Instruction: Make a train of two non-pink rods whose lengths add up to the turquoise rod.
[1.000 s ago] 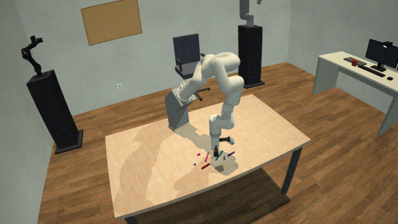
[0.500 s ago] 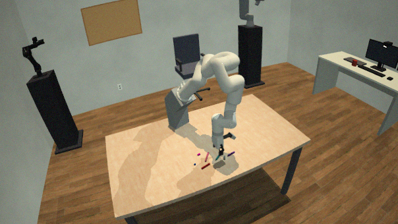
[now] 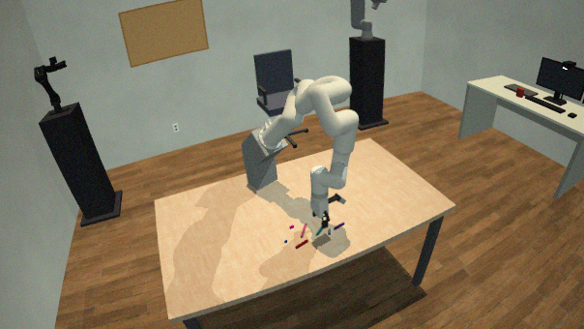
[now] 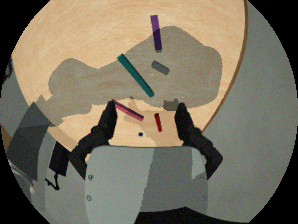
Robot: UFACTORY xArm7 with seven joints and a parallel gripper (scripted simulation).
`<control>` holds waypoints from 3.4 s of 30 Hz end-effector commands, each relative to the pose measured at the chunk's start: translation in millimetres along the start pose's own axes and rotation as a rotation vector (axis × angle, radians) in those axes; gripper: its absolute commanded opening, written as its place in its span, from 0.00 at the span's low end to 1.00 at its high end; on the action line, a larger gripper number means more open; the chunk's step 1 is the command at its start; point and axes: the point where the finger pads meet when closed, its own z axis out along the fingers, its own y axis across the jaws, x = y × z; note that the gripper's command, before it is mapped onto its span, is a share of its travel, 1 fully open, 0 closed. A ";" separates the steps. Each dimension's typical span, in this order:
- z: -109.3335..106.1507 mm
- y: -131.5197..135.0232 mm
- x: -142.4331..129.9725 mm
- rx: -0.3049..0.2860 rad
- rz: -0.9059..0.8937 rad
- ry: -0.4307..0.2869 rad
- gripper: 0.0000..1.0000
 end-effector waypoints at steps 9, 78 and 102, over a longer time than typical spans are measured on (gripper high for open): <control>-0.2 0.4 -0.1 -0.001 0.001 0.000 1.00; -0.2 0.4 -0.1 -0.001 0.005 0.000 1.00; -0.3 -5.8 -0.2 0.000 0.608 0.001 1.00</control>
